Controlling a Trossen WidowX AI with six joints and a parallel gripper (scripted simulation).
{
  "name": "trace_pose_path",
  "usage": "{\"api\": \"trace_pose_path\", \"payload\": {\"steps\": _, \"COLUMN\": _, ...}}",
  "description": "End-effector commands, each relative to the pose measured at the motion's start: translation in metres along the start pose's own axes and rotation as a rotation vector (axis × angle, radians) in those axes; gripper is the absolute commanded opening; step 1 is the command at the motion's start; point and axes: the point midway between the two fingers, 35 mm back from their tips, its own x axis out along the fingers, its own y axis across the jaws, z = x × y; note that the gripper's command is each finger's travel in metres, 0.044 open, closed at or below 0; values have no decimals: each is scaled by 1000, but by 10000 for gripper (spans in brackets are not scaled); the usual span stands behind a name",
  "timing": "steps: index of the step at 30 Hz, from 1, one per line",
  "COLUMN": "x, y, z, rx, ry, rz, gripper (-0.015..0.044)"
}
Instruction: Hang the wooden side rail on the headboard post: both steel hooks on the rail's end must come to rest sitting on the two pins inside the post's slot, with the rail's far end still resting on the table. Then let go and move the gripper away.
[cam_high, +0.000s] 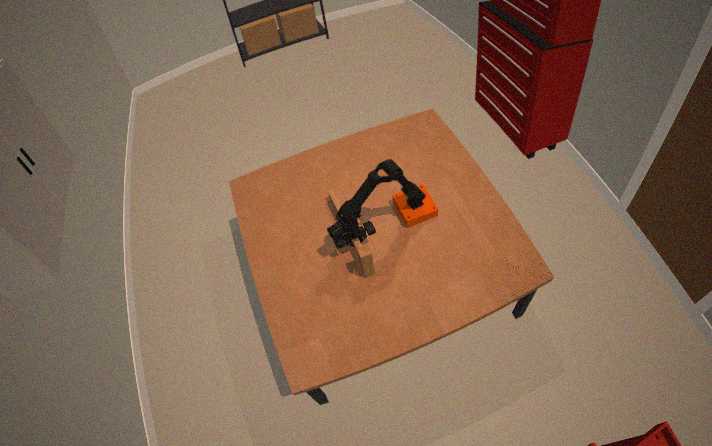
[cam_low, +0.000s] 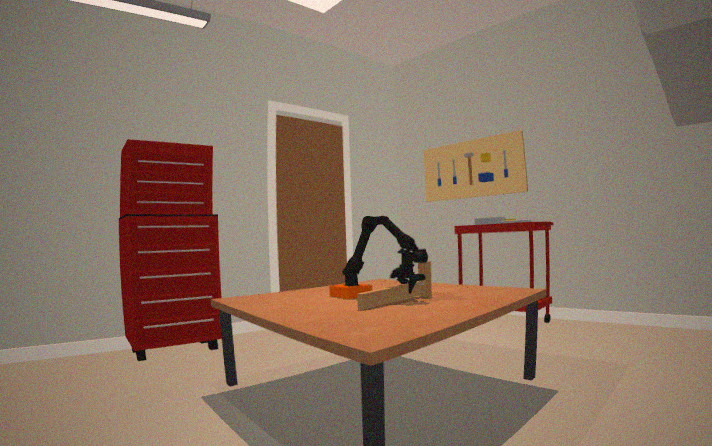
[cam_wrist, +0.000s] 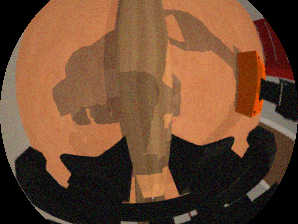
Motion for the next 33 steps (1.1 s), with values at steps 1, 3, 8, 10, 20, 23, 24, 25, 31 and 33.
{"api": "trace_pose_path", "payload": {"steps": 1, "x": -8, "y": 3, "z": -1, "rx": 0, "ry": 2, "rz": 20, "gripper": 0}}
{"api": "trace_pose_path", "payload": {"steps": 3, "x": -8, "y": 3, "z": -1, "rx": 0, "ry": 2, "rz": 20, "gripper": 0}}
{"api": "trace_pose_path", "payload": {"steps": 8, "x": -9, "y": 3, "z": -1, "rx": 0, "ry": 2, "rz": 20, "gripper": 0}}
{"api": "trace_pose_path", "payload": {"steps": 10, "x": -9, "y": 3, "z": -1, "rx": 0, "ry": 2, "rz": 20, "gripper": 0}}
{"api": "trace_pose_path", "payload": {"steps": 20, "x": -11, "y": 3, "z": -1, "rx": 0, "ry": 2, "rz": 20, "gripper": 0}}
{"api": "trace_pose_path", "payload": {"steps": 23, "x": -12, "y": 3, "z": -1, "rx": 0, "ry": 2, "rz": 20, "gripper": 0}}
{"api": "trace_pose_path", "payload": {"steps": 24, "x": -12, "y": 3, "z": -1, "rx": 0, "ry": 2, "rz": 20, "gripper": 0}}
{"api": "trace_pose_path", "payload": {"steps": 25, "x": -12, "y": 3, "z": -1, "rx": 0, "ry": 2, "rz": 20, "gripper": 0}}
{"api": "trace_pose_path", "payload": {"steps": 31, "x": -13, "y": 3, "z": -1, "rx": 0, "ry": 2, "rz": 20, "gripper": 0}}
{"api": "trace_pose_path", "payload": {"steps": 33, "x": -13, "y": 3, "z": -1, "rx": 0, "ry": 2, "rz": 20, "gripper": 0}}
